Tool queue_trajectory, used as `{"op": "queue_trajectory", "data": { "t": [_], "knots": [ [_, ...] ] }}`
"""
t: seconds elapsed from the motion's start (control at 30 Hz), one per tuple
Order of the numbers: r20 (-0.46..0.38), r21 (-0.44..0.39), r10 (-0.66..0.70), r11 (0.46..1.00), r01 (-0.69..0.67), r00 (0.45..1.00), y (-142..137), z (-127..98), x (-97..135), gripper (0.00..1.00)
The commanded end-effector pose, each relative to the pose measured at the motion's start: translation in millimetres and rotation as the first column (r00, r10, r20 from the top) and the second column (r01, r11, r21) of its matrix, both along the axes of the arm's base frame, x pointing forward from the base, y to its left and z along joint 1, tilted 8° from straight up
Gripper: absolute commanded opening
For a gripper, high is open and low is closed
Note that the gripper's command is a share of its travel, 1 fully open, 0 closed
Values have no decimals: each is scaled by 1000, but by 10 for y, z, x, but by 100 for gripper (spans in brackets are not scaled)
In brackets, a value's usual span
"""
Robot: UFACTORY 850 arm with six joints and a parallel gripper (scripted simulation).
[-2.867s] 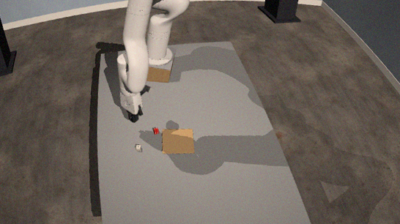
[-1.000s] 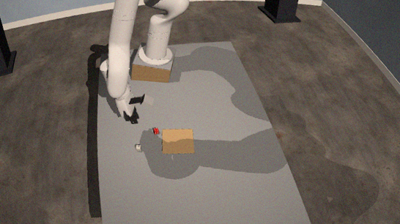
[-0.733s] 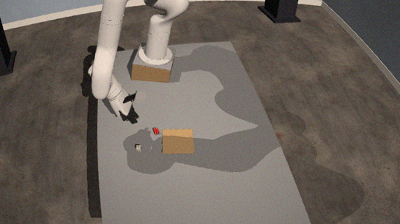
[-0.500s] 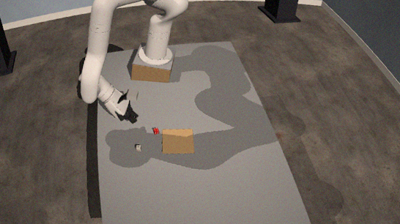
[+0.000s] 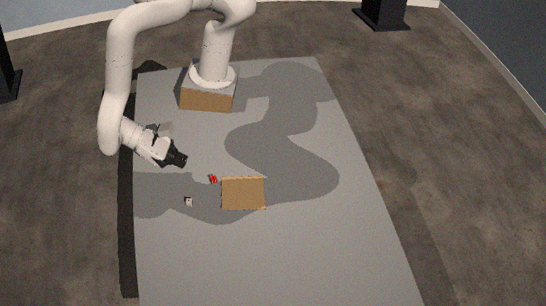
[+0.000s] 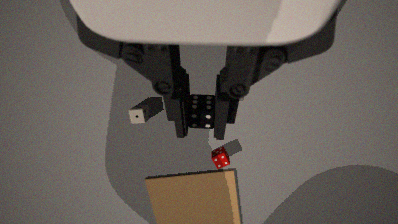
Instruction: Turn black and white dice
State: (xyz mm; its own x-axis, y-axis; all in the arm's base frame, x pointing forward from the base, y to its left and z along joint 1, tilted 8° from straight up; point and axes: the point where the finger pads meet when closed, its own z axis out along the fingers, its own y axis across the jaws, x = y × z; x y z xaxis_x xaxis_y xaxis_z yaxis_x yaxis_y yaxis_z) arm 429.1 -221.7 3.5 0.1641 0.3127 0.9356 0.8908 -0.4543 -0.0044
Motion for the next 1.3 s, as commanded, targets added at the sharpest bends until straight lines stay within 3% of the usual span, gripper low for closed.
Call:
{"op": "queue_trajectory", "data": {
  "t": [0.0,0.27,0.67,0.93,1.27],
  "knots": [
    [6,8,2,1000,-2,1000,-7,0,10,15],
    [5,9,4,1000,-4,1000,4,-92,18,15],
    [5,9,4,1000,-4,1000,59,-523,53,15],
    [5,9,4,1000,-4,1000,81,-689,66,15],
    [5,9,4,1000,-4,1000,88,-746,71,15]
  ]
}}
